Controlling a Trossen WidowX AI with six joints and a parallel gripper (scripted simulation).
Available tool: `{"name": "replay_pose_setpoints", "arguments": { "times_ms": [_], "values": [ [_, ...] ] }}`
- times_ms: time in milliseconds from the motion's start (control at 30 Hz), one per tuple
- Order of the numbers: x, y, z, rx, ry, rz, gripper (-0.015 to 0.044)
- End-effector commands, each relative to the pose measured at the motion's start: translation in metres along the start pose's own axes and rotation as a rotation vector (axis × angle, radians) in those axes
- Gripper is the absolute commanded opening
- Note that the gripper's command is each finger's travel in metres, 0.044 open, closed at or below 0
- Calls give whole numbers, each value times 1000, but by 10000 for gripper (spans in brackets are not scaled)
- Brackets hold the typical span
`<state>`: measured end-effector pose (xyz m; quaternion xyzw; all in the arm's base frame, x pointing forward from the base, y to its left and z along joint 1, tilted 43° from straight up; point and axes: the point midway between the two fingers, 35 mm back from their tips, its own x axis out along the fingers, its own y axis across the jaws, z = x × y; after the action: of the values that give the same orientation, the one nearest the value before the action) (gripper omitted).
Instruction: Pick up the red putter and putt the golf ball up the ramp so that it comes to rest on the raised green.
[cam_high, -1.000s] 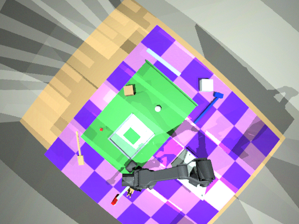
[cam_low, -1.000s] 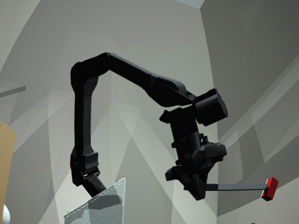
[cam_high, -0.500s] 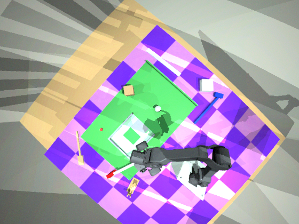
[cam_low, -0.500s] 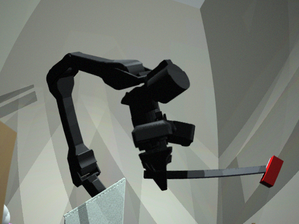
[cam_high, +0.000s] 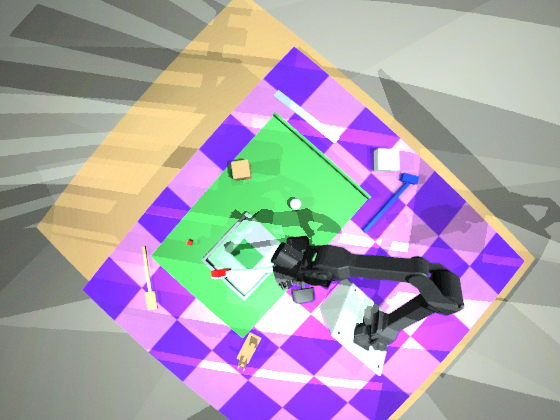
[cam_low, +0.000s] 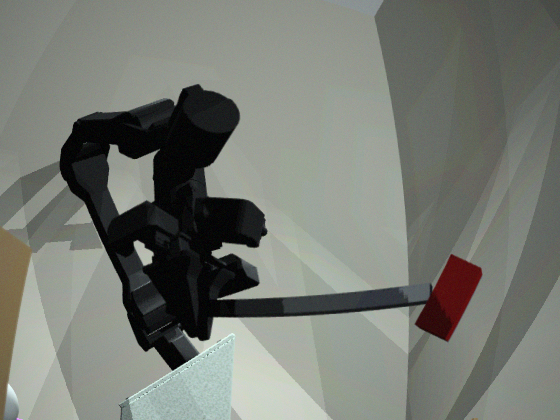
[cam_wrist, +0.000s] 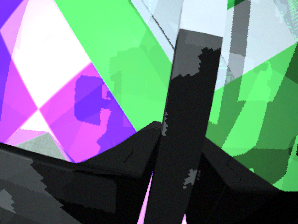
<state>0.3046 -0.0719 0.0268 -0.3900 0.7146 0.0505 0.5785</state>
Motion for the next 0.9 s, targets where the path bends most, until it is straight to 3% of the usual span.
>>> {"name": "replay_pose_setpoints", "arguments": {
  "times_ms": [0, 867],
  "values": [
    [-5, -12, -19, 84, 8, -17, 0],
    [-46, -62, -186, 757, 117, -186, 0]
  ]
}}
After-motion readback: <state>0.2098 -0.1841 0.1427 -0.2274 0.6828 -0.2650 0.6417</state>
